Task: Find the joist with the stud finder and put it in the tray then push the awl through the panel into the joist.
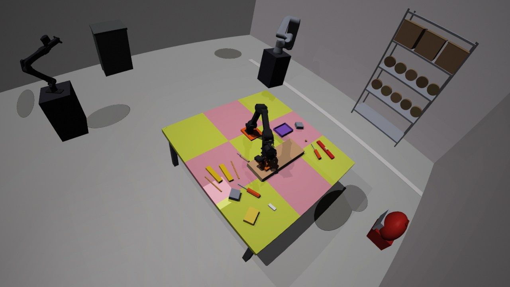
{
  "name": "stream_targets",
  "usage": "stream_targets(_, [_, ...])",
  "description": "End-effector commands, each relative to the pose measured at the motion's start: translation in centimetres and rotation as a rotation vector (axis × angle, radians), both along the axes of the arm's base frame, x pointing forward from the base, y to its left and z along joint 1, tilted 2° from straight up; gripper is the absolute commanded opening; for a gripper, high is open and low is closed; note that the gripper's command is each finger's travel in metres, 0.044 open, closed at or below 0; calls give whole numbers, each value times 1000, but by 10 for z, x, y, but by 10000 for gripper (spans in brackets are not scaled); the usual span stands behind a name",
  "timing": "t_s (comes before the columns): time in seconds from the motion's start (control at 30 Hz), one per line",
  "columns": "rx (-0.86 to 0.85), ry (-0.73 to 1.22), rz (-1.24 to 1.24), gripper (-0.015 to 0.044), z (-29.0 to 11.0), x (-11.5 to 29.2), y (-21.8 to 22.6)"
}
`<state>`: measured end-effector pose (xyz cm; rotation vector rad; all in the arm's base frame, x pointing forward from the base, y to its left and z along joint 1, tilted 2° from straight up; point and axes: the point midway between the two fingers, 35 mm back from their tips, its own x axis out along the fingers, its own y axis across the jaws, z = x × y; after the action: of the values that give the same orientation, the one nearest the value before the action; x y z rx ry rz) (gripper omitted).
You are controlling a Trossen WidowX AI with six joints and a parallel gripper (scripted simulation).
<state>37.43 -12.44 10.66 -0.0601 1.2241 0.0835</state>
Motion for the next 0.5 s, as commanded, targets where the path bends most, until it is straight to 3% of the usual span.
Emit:
stream_targets(0.0, [-5,1,-4,0,0,1,-18])
stream_targets(0.27, [-8,1,-4,0,1,3,-44])
stream_targets(0.47, [-4,0,-5,0,1,3,-38])
